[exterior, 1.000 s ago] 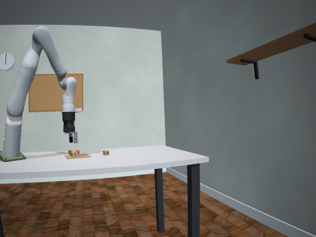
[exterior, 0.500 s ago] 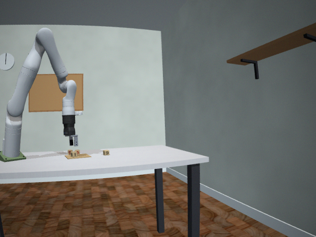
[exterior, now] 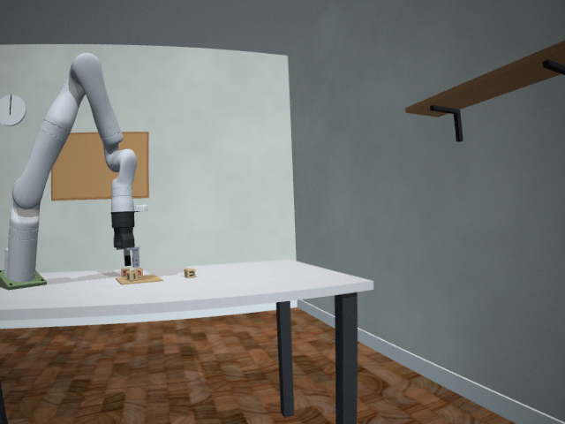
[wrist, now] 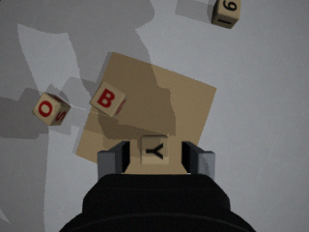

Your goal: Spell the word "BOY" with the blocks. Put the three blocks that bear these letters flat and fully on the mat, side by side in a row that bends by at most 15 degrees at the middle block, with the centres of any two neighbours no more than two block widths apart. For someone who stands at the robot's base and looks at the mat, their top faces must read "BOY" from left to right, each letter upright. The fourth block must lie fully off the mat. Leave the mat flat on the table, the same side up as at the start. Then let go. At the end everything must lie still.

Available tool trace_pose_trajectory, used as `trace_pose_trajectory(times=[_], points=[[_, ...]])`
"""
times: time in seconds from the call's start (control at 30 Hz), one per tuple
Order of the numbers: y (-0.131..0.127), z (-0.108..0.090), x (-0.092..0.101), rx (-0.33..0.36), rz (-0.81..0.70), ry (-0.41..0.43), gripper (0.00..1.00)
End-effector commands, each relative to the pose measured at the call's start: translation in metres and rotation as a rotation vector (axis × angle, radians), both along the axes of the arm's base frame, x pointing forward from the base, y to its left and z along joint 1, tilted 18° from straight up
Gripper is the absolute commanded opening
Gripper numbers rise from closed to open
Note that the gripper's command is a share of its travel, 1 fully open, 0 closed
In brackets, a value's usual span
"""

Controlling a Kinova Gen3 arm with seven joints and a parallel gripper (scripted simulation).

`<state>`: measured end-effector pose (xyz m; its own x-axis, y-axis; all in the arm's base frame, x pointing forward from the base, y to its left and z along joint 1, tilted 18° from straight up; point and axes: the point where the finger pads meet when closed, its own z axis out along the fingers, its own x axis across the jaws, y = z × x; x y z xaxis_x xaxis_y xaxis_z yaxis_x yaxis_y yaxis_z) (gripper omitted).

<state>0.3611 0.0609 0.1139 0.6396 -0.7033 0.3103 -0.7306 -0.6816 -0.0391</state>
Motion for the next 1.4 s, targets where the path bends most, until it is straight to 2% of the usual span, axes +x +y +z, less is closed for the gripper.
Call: trace_pose_trajectory(times=[0.0,1.37], points=[[-0.001,-0.004,-0.0009,-0.003,0.0,0.006,1.0],[-0.0019,-0.0083,0.0001,-0.003,0.0,0.006,1.0]])
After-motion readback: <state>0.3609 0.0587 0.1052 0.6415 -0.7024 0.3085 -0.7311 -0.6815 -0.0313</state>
